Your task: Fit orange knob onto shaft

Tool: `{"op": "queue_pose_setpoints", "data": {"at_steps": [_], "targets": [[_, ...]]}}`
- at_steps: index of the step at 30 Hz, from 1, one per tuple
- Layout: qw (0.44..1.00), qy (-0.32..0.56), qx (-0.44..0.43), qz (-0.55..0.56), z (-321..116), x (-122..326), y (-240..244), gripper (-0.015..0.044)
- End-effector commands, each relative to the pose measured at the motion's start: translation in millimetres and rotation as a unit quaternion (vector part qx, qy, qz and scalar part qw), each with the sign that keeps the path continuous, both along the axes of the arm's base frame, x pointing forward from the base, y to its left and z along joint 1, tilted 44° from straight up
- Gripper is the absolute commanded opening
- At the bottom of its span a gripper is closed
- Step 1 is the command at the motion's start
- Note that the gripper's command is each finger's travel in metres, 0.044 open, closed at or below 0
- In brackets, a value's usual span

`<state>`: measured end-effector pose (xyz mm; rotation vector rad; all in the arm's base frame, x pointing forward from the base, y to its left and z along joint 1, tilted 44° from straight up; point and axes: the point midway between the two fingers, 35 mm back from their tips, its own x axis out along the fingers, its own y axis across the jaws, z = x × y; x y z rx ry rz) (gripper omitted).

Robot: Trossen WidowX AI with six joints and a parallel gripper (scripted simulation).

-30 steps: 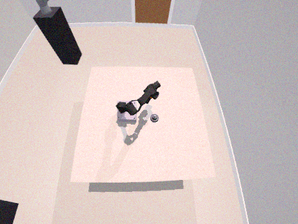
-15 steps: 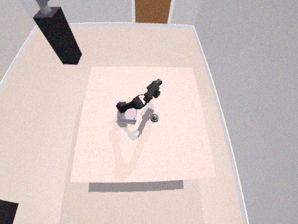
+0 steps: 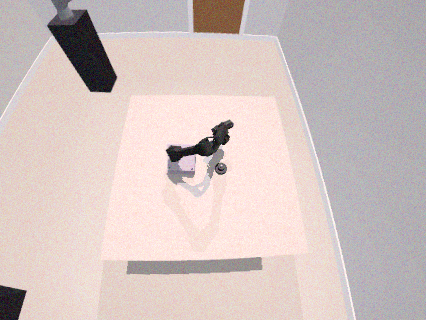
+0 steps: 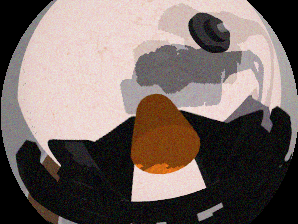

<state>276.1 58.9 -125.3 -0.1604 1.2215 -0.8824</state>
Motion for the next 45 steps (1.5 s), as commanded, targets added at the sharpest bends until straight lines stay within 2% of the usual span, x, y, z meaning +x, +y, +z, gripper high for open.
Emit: {"op": "queue_pose_setpoints", "data": {"at_steps": [1,11,18,27,43,45], "targets": [[1.000,0.000,-0.006,0.002,-14,3,-12,0.0000],[1.000,0.004,-0.018,-0.004,-48,6,-43,0.0000],[1.000,0.004,-0.019,-0.004,-50,3,-45,0.0000],[1.000,0.004,-0.016,-0.008,-49,4,-44,0.0236],[1.000,0.004,-0.016,-0.008,-49,4,-44,0.0240],[1.000,0.004,-0.016,-0.007,-42,4,-37,0.0292]]}}
